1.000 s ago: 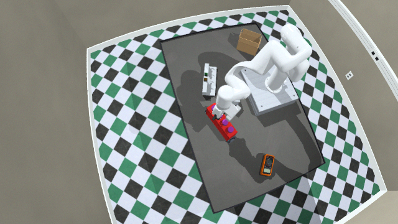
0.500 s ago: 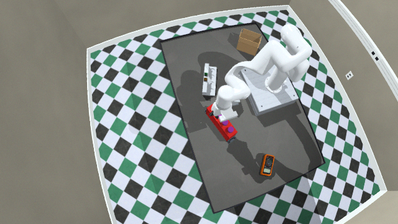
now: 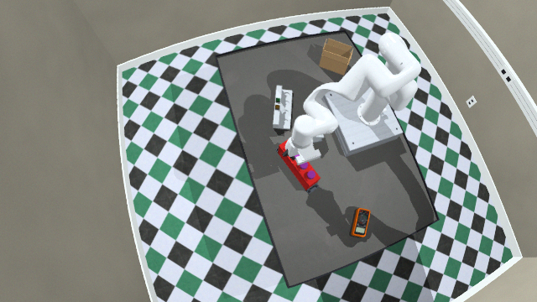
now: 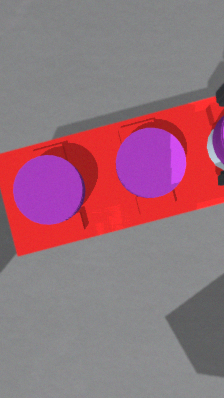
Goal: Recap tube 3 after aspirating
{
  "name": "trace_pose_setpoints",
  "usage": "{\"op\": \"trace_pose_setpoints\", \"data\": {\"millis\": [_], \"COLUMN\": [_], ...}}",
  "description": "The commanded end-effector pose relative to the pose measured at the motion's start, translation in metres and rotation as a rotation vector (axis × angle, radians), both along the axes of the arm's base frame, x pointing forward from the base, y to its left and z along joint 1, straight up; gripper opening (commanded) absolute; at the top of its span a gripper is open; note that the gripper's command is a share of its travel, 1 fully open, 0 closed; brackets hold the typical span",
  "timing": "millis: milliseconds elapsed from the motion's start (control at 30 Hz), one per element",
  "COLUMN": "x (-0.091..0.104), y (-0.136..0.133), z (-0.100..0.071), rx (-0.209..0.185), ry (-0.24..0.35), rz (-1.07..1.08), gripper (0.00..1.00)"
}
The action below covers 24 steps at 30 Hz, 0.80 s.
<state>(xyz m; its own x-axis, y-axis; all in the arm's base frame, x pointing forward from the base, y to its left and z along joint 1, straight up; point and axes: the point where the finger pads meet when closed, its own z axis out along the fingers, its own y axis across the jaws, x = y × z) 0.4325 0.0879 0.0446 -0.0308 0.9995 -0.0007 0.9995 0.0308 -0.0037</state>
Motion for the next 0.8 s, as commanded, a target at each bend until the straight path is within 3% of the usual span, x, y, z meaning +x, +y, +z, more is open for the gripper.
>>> {"op": "trace_pose_setpoints", "data": {"millis": [0,67,300,500,533,767], "x": [0.0015,0.0015,0.0015,0.0015,0.0015,0.0015], "y": [0.0003,0.0003,0.0003,0.0003,0.0003,0.0003], "z": [0.0013,0.0013,0.0012,0.0012,0.0012,0.0012], "rx": [-0.006,-0.006,-0.005,-0.005,-0.005,-0.005], "ry": [-0.005,-0.005,-0.004,-0.004,-0.004,-0.004], "rz": [0.180,0.180,0.504,0.504,0.504,0.504], "gripper": [0.00,0.00,0.00,0.00,0.46,0.46]}}
